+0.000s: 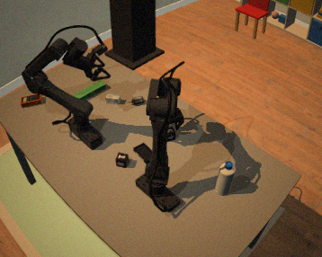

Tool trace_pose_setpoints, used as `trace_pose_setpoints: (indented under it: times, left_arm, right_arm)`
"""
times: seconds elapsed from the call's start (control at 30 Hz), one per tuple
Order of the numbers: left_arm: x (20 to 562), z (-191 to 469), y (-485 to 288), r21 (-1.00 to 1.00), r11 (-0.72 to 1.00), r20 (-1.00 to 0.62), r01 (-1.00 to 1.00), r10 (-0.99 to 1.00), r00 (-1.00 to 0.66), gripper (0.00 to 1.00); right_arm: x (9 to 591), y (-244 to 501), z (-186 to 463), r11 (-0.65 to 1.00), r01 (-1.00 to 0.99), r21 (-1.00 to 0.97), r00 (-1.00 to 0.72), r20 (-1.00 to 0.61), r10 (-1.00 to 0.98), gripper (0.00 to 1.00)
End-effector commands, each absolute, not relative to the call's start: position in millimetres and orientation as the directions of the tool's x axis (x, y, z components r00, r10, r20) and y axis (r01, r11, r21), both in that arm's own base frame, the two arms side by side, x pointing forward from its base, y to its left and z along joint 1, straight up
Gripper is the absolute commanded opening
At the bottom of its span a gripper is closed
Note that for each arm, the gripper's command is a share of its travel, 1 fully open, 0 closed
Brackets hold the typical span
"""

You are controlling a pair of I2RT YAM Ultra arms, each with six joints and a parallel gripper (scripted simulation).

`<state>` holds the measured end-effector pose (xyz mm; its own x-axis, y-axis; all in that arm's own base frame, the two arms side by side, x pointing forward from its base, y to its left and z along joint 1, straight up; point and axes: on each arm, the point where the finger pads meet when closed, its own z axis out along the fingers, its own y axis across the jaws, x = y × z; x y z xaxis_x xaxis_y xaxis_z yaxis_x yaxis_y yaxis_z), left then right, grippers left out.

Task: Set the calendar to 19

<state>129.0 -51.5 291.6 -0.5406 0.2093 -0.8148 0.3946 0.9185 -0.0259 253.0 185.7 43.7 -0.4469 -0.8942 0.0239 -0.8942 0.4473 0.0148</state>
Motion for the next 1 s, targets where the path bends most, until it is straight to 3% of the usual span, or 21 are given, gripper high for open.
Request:
trace_pose_setpoints:
  times: [0.0, 0.97]
  left_arm:
    - [133, 289, -53, -0.011, 0.923, -0.81, 0.384, 0.217, -0.545, 1.0]
    - [133, 289, -53, -0.011, 0.923, -0.81, 0.384, 0.217, -0.545, 1.0]
  right_arm:
    - [266, 198, 53, 0.451, -0.892, -0.015, -0.451, -0.022, -0.892, 0.69]
    - [268, 201, 16, 0.452, -0.892, -0.005, -0.452, -0.003, -0.892, 0.69]
